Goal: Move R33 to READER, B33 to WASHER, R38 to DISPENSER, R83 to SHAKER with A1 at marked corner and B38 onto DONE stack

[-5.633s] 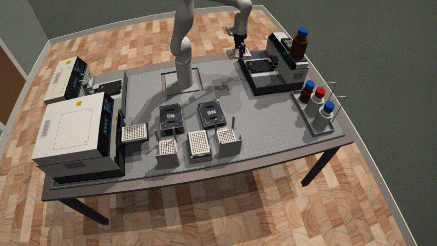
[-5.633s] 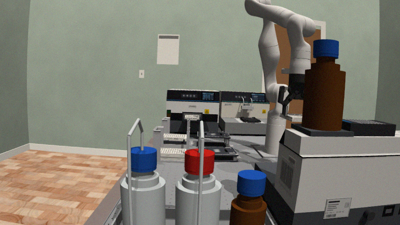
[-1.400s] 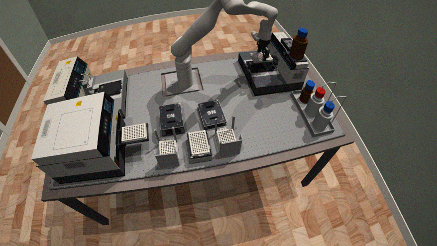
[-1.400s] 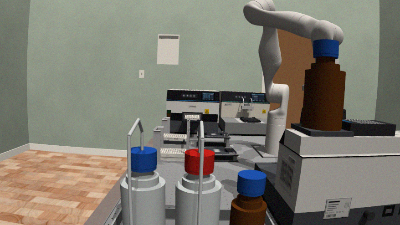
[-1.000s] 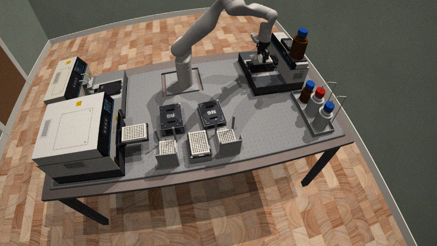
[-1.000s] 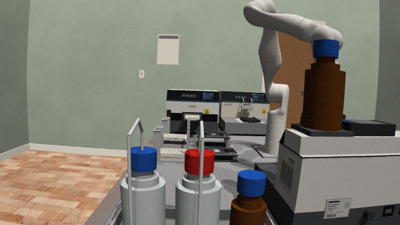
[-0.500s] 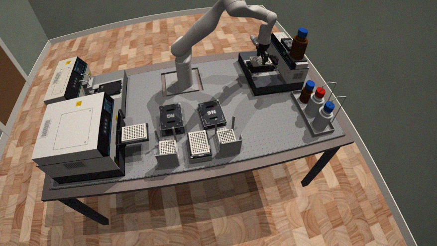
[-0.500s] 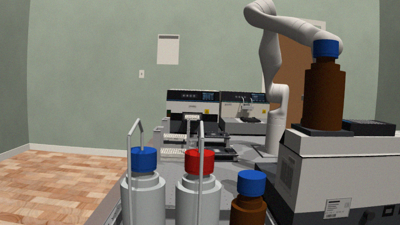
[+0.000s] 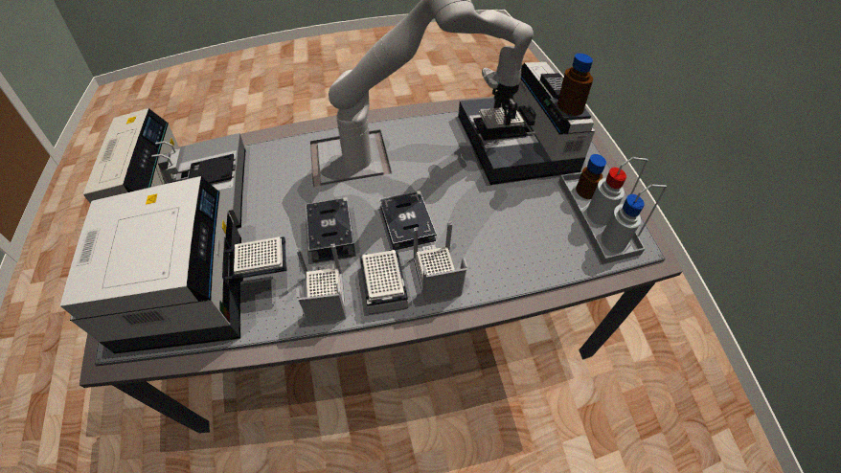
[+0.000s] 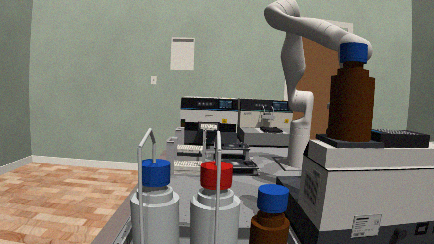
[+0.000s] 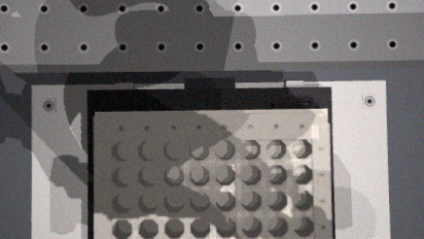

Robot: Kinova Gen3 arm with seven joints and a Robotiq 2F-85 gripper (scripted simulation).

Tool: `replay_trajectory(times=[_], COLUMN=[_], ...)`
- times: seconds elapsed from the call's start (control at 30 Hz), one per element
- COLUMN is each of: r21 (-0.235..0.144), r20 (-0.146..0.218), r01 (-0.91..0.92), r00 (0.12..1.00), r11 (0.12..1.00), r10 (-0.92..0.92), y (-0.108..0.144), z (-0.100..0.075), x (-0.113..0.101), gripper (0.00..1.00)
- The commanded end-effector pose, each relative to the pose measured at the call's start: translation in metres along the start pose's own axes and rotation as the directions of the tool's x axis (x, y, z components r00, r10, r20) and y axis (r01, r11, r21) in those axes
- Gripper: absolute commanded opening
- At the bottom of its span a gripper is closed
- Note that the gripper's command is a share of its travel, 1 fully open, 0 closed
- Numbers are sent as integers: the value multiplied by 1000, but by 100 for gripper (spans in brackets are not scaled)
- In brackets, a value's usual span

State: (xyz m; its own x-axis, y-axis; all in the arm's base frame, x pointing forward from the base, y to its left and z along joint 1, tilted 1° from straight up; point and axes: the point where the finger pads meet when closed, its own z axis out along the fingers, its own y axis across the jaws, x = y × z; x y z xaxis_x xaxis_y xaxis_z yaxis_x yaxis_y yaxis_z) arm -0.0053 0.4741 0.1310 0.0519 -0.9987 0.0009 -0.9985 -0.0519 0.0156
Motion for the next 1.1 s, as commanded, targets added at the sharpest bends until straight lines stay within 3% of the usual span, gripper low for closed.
replay_trajectory(times=[0.0, 0.6, 1.07], r21=[6, 4, 2], r20=[5, 4, 2], r01=[3, -1, 1], r00=[1000, 1000, 1000], r11=[1000, 1000, 1000], r10=[-3, 1, -1], y=[-1, -1, 0], z=[1, 21, 19], x=[-2, -1, -1], gripper=[94, 94, 94])
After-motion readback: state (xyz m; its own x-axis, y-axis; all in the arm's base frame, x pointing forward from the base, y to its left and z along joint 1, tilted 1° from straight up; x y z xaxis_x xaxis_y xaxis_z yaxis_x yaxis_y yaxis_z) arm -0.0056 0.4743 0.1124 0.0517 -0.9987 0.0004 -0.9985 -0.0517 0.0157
